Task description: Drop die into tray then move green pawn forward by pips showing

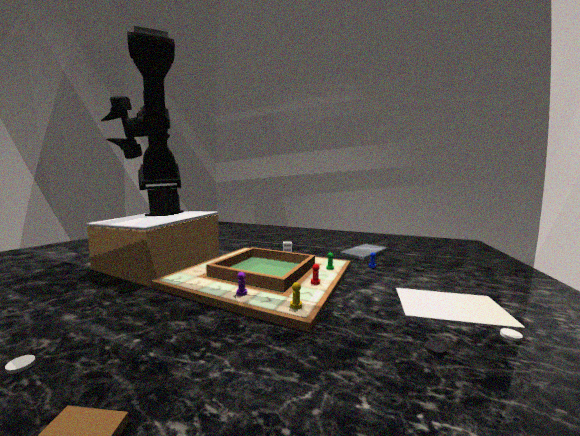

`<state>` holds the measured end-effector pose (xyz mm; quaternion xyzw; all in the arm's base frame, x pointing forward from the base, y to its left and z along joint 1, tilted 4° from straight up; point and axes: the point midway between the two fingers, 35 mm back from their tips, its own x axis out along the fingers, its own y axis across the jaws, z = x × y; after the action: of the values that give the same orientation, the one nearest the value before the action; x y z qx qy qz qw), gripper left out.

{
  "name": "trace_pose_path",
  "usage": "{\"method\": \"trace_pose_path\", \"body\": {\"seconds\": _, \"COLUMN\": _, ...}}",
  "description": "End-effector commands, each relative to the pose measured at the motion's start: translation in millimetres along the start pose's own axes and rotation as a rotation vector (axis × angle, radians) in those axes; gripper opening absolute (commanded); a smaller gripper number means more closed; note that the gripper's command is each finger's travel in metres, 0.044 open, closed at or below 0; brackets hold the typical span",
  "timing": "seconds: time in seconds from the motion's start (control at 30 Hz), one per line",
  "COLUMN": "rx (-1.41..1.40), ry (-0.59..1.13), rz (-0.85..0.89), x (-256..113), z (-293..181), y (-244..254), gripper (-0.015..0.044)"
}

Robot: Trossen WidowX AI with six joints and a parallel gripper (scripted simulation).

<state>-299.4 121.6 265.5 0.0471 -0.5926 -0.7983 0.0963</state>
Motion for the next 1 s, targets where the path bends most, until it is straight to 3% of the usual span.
{"method": "trace_pose_path", "body": {"seconds": 0.0, "rx": 0.031, "ry": -0.213, "rz": -0.150, "x": -28.0, "z": 57.9, "y": -39.4, "gripper": 0.0275}}
{"method": "trace_pose_path", "body": {"seconds": 0.27, "rx": 0.134, "ry": -0.565, "rz": -0.434, "x": -117.8, "z": 135.3, "y": -111.1, "gripper": 0.0275}}
{"method": "trace_pose_path", "body": {"seconds": 0.5, "rx": 0.212, "ry": -0.789, "rz": -0.653, "x": -216.8, "z": 165.4, "y": -157.6, "gripper": 0.0275}}
{"method": "trace_pose_path", "body": {"seconds": 0.7, "rx": 0.322, "ry": -0.937, "rz": -0.834, "x": -299.3, "z": 160.6, "y": -190.8, "gripper": 0.0275}}
{"method": "trace_pose_path", "body": {"seconds": 0.97, "rx": 0.534, "ry": -1.089, "rz": -1.084, "x": -412.1, "z": 116.7, "y": -226.7, "gripper": 0.0275}}
